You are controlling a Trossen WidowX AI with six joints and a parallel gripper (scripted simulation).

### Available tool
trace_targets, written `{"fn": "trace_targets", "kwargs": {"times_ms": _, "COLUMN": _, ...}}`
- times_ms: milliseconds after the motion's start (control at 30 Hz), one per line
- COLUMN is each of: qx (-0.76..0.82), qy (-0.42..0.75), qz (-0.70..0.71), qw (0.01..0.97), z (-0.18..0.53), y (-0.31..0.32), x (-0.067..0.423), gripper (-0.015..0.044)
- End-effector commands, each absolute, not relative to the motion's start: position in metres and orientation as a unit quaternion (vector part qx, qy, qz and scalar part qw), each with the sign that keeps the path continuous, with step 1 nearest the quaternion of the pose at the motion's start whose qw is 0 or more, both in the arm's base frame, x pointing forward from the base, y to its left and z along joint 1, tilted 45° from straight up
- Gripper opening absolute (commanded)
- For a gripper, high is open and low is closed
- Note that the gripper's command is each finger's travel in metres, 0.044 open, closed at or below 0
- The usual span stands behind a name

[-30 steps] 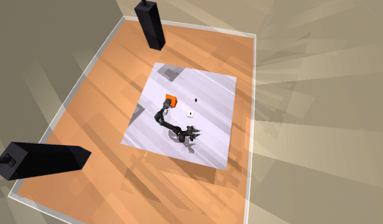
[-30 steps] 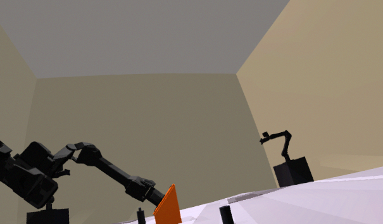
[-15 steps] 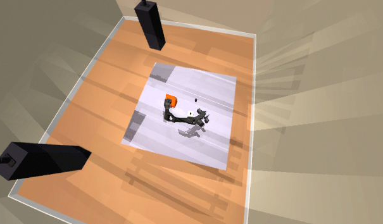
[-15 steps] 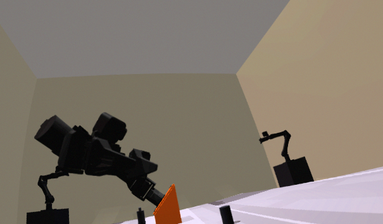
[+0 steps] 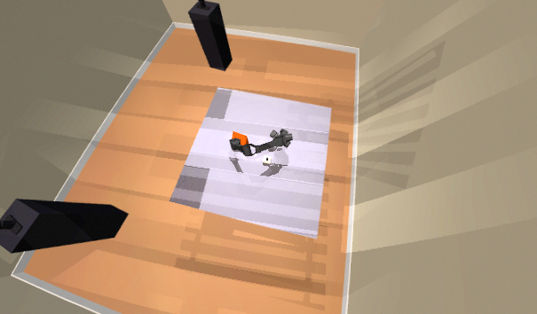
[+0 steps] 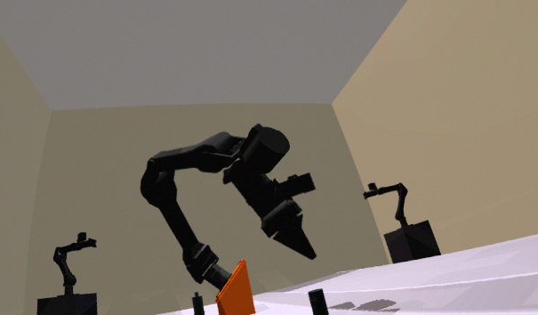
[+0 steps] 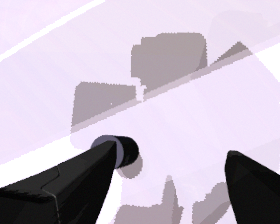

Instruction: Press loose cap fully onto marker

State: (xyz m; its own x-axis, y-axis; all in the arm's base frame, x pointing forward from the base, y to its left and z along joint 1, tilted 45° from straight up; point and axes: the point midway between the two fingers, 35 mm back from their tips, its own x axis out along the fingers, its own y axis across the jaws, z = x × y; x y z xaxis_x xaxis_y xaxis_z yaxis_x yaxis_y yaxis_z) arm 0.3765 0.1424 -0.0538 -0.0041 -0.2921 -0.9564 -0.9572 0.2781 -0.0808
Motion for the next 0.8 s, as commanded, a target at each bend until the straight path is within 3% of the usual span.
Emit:
{"fn": "trace_targets", "kwargs": {"times_ms": 0, "qx": -0.624, "qy": 0.662, "qz": 0.239, "qw": 0.341, "z": -0.066, "y": 0.159, "x": 0.320, "gripper": 0.0248}}
{"fn": "trace_targets", "kwargs": {"times_ms": 367, "qx": -0.641, "qy": 0.659, "qz": 0.227, "qw": 0.322, "z": -0.068, "y": 0.163, "x": 0.317, "gripper": 0.0248}}
{"fn": "trace_targets", "kwargs": {"times_ms": 767, "qx": -0.641, "qy": 0.659, "qz": 0.226, "qw": 0.322, "z": -0.103, "y": 0.129, "x": 0.319, "gripper": 0.0248}}
